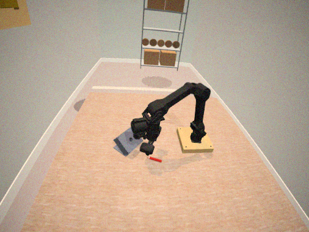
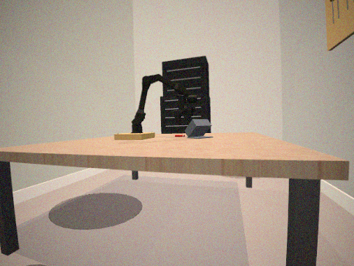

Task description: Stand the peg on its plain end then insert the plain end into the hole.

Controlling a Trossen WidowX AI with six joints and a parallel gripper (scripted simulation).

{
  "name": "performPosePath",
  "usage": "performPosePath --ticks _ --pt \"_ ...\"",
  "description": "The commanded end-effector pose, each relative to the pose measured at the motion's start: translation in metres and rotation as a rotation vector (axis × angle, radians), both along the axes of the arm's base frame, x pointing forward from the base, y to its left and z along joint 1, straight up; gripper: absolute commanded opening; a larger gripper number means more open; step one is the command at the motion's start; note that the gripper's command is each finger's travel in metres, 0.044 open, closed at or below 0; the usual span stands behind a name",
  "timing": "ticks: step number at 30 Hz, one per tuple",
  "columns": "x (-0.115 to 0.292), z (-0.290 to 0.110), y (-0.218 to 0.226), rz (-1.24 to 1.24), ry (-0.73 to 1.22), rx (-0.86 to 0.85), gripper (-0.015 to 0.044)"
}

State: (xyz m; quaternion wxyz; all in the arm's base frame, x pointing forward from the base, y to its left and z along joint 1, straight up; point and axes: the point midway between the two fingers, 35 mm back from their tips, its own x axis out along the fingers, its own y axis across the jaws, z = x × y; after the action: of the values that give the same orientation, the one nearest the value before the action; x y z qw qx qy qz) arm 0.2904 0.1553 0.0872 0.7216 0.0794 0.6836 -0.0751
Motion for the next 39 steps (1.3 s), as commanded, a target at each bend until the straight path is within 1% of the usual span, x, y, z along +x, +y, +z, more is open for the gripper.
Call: performPosePath --ticks 1,39 --pt "-0.006 -0.002 0.002 -0.02 0.03 0.016 0.044" --pt "-0.004 -0.06 0.003 -0.021 0.031 0.017 0.044"
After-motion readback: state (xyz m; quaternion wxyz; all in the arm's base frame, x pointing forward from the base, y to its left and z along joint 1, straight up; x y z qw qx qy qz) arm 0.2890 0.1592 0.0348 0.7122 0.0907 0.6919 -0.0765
